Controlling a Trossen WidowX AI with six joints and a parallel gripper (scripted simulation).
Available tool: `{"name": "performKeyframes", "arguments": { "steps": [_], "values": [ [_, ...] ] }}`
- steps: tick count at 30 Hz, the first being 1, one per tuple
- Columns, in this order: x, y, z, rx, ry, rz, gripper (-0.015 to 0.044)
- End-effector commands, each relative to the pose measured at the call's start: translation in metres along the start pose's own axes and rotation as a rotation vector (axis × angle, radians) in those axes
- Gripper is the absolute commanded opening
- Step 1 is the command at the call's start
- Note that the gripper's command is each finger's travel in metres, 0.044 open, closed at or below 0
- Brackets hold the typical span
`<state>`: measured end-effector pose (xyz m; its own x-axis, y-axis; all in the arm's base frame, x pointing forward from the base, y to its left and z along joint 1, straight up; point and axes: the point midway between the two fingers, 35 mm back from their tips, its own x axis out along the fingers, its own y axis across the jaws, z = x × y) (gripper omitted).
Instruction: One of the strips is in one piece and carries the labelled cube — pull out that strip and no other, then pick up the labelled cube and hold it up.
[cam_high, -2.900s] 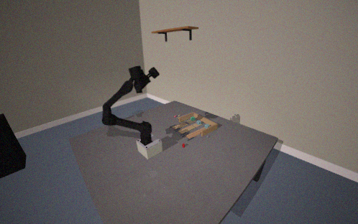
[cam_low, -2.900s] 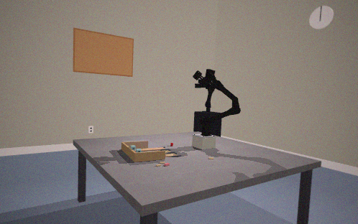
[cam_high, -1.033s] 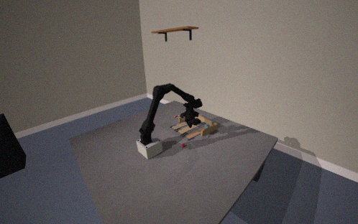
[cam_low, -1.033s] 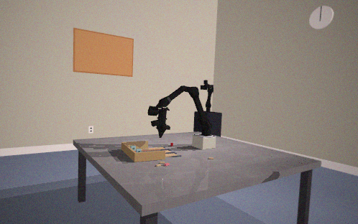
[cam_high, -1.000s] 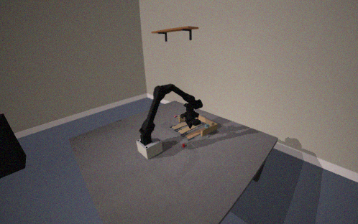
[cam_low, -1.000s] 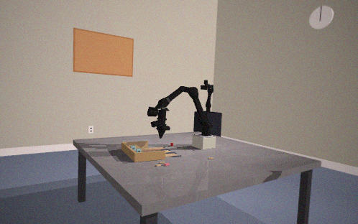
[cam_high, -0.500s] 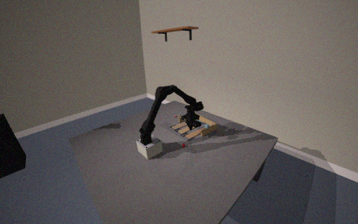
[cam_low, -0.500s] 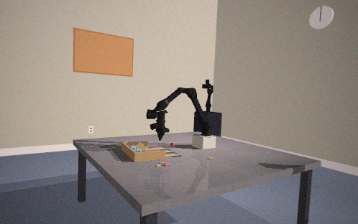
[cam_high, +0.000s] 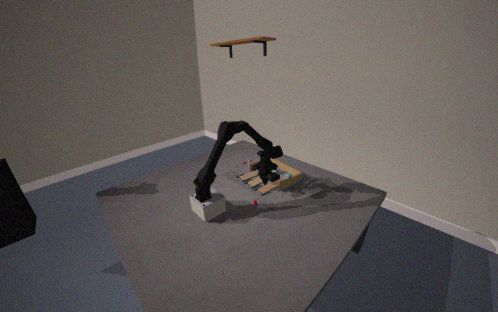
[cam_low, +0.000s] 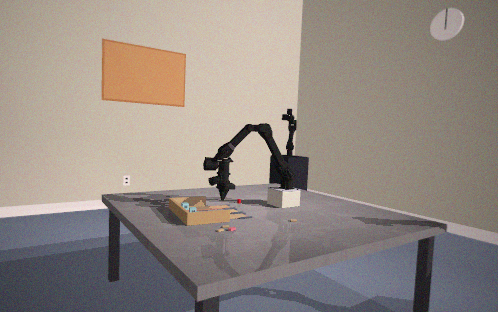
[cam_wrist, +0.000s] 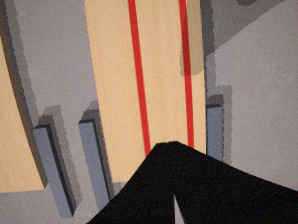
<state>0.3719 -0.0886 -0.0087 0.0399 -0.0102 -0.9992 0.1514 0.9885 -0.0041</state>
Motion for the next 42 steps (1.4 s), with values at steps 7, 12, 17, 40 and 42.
{"name": "performKeyframes", "arguments": {
  "steps": [7, 12, 17, 40, 42],
  "values": [
    [0.019, 0.001, -0.003, -0.003, 0.007, -0.002, 0.0000],
    [0.027, 0.002, -0.004, -0.003, 0.007, -0.002, 0.0000],
    [0.032, 0.002, -0.005, -0.003, 0.007, -0.002, 0.0000],
    [0.033, 0.002, -0.005, -0.003, 0.007, -0.002, 0.0000],
    [0.033, 0.002, -0.005, -0.003, 0.007, -0.002, 0.0000]
  ]
}}
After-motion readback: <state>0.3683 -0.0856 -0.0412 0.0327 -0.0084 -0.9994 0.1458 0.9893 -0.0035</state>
